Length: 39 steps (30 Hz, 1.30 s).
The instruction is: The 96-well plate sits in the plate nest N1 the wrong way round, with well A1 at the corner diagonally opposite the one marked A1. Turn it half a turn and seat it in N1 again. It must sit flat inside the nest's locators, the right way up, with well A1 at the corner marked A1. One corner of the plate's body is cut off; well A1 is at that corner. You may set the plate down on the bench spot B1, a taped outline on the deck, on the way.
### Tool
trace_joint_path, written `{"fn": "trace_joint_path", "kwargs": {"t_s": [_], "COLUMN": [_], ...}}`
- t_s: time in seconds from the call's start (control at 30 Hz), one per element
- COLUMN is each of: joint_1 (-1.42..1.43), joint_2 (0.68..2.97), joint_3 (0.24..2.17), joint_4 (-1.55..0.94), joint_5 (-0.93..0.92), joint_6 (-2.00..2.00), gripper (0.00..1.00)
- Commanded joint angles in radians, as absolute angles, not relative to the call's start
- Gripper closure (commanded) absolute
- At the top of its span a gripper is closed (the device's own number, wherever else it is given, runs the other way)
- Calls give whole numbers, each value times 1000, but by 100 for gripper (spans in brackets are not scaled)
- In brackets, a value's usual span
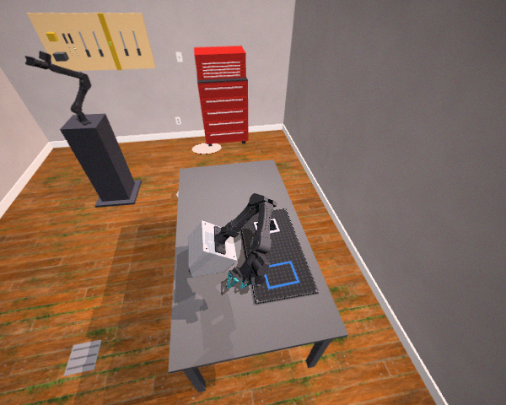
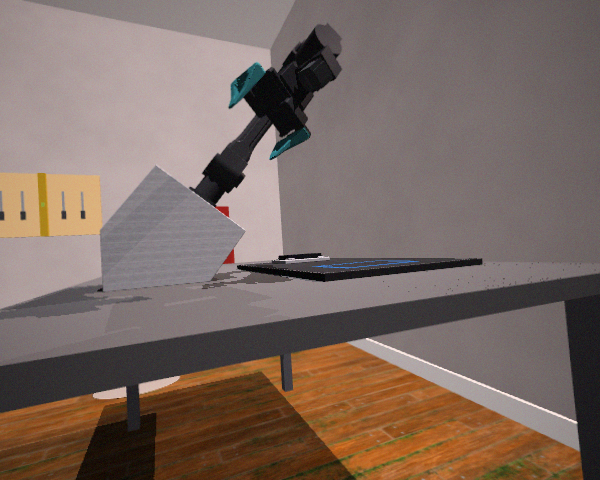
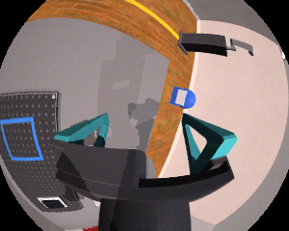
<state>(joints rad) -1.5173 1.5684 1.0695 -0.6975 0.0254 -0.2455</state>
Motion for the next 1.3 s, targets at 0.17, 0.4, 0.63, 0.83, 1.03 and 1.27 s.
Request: {"fn": "trace_joint_path", "kwargs": {"t_s": [0.17, 0.4, 0.63, 0.83, 1.03, 1.27], "joint_1": [-1521, -1521, -1490, -1409, -1325, -1257], "joint_2": [1564, 1564, 1549, 1524, 1498, 1477], "joint_3": [1073, 1073, 1072, 1074, 1071, 1068], "joint_4": [-696, -696, -712, -750, -785, -816], "joint_5": [27, 27, 7, 5, 4, -3], "joint_6": [-245, -245, -279, -268, -256, -258], "gripper": [0, 0, 0, 0, 0, 0]}}
